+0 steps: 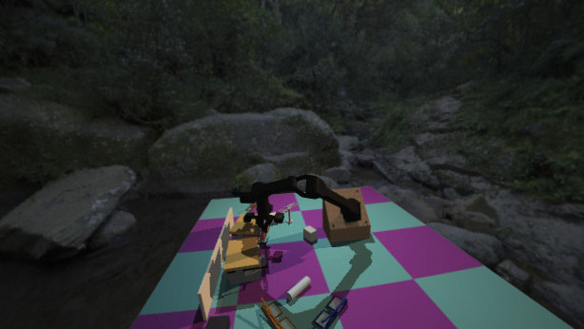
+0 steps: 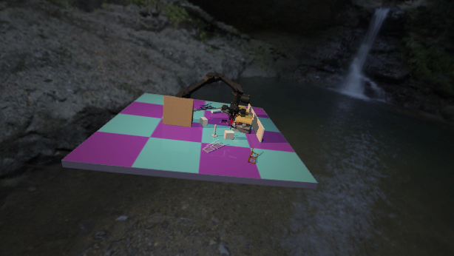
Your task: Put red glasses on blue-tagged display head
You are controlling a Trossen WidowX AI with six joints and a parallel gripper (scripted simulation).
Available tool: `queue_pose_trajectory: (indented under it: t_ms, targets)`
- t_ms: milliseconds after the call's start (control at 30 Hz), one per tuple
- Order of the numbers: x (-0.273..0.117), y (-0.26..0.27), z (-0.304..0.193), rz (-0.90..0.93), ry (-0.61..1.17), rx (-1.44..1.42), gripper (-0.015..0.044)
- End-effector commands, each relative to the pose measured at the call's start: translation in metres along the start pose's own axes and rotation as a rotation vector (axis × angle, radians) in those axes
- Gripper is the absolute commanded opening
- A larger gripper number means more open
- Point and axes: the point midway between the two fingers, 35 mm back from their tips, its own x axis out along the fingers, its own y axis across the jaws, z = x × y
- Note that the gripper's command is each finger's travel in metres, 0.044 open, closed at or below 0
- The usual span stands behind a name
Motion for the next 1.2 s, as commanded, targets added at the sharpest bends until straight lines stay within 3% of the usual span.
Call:
queue_pose_trajectory:
  t_ms: [0, 1000, 1133, 1167]
  targets:
    - [0.0014, -0.0001, -0.0011, -0.002, 0.003, 0.003, 0.0]
    - [0.0014, -0.0001, -0.0011, -0.002, 0.003, 0.003, 0.0]
    - [0.0, 0.0, 0.0, 0.0, 0.0, 0.0, 0.0105]
    - [0.0, 0.0, 0.0, 0.0, 0.0, 0.0, 0.0107]
